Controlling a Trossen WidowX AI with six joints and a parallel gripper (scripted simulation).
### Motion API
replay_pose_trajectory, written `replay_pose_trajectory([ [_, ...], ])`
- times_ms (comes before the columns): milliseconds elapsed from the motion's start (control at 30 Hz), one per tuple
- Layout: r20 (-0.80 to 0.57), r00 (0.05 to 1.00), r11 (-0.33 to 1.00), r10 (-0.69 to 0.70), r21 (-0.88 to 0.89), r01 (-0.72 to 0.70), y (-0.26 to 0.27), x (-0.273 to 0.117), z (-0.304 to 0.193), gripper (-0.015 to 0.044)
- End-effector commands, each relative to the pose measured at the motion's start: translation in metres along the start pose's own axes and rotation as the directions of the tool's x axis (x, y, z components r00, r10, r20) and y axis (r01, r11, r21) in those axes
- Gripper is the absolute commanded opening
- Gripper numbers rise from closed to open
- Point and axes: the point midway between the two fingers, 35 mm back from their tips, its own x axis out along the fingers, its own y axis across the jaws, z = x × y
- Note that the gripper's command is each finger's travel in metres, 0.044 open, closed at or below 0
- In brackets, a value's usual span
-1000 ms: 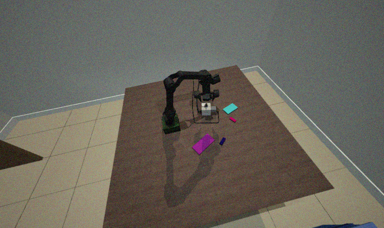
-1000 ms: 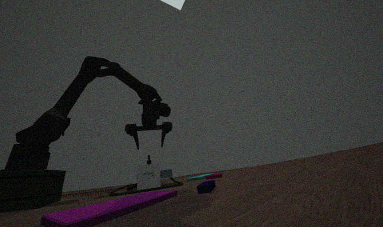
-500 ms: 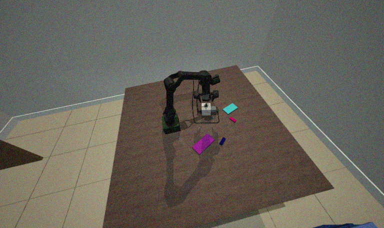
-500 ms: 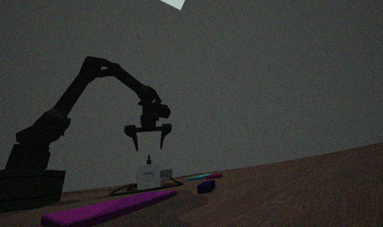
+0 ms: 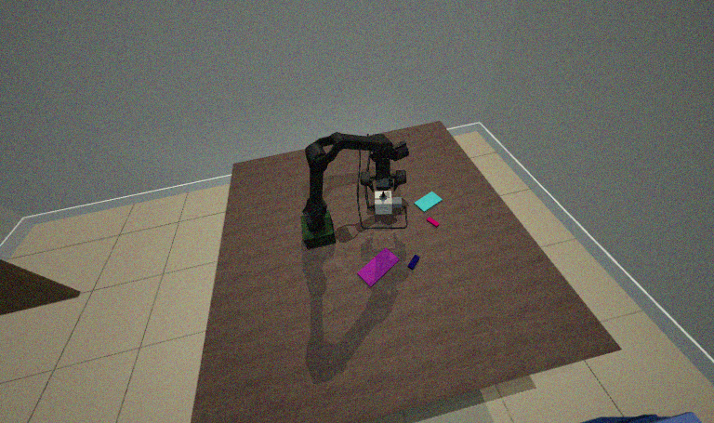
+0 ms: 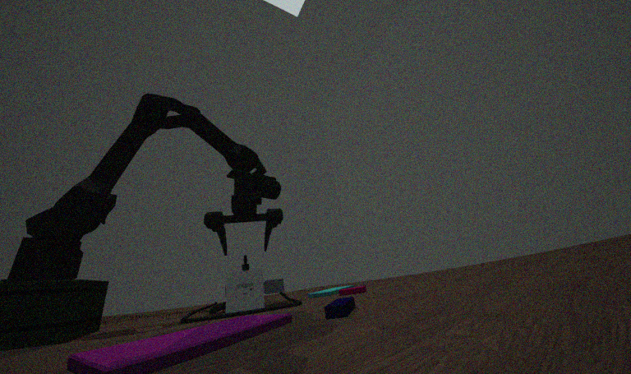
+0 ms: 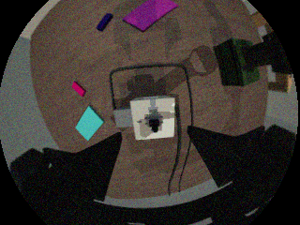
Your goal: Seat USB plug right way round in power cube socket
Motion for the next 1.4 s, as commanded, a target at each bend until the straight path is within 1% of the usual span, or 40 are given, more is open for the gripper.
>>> replay_pose_trajectory([
  [0,-0.002,1.000,1.000,-0.007,0.003,0.007,-0.0010,0.0065,-0.0003,0.0440],
  [400,-0.002,1.000,1.000,-0.007,0.003,0.007,-0.0011,0.0122,-0.0002,0.0440],
  [967,0.002,1.000,1.000,-0.003,0.001,0.003,-0.0007,0.0104,0.0003,0.0000],
  [1367,0.002,1.000,1.000,-0.003,0.001,0.003,-0.0007,0.0104,0.0003,0.0000],
])
